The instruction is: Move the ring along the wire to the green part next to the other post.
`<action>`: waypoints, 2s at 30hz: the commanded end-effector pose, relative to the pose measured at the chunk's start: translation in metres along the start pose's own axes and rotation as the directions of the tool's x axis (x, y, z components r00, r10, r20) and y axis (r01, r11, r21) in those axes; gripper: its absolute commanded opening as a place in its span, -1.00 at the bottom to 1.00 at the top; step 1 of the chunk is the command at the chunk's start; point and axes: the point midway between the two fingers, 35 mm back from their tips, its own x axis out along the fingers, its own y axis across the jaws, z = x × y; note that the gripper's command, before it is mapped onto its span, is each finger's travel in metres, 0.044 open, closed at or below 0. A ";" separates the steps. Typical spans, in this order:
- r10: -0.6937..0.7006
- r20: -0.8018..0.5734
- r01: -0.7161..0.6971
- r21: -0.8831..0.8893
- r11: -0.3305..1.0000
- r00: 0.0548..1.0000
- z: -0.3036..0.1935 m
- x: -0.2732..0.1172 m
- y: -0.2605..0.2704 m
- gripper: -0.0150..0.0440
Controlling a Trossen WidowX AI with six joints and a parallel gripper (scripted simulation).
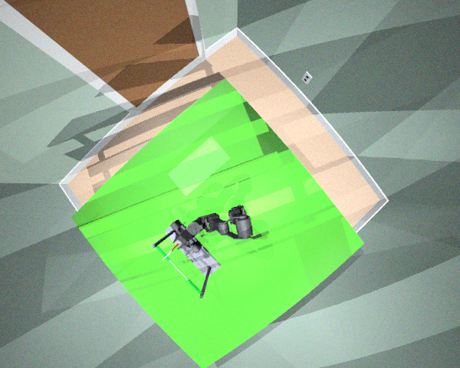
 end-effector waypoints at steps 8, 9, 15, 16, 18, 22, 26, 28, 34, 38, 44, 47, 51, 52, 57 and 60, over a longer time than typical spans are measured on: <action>-0.004 0.000 0.004 0.005 1.000 1.000 -0.003 0.019 0.002 0.05; -0.004 0.000 0.004 0.005 1.000 1.000 -0.003 0.021 0.002 0.05; -0.004 0.001 0.004 0.005 1.000 1.000 -0.003 0.023 0.002 0.05; -0.004 0.001 0.004 0.005 1.000 1.000 -0.003 0.023 0.002 0.05; -0.004 0.001 0.004 0.005 1.000 1.000 -0.003 0.023 0.002 0.05; -0.004 0.001 0.004 0.005 1.000 1.000 -0.003 0.023 0.002 0.05; -0.004 0.001 0.004 0.005 1.000 1.000 -0.003 0.023 0.002 0.05; -0.004 0.001 0.004 0.005 1.000 1.000 -0.003 0.023 0.002 0.05; -0.004 0.001 0.004 0.005 1.000 1.000 -0.003 0.023 0.002 0.05; -0.004 0.001 0.004 0.005 1.000 1.000 -0.003 0.023 0.002 0.05; 0.002 -0.001 -0.002 0.003 1.000 1.000 -0.003 0.023 0.003 -0.13; 0.002 -0.001 -0.002 0.003 1.000 1.000 -0.003 0.023 0.003 -0.39; 0.002 -0.001 -0.002 0.003 1.000 1.000 -0.003 0.023 0.003 -0.62; 0.002 -0.001 -0.002 0.003 1.000 1.000 -0.003 0.023 0.003 -0.71; 0.002 -0.001 -0.002 0.003 1.000 1.000 -0.003 0.023 0.003 -1.00; 0.002 -0.001 -0.002 0.003 1.000 1.000 -0.003 0.023 0.003 -1.00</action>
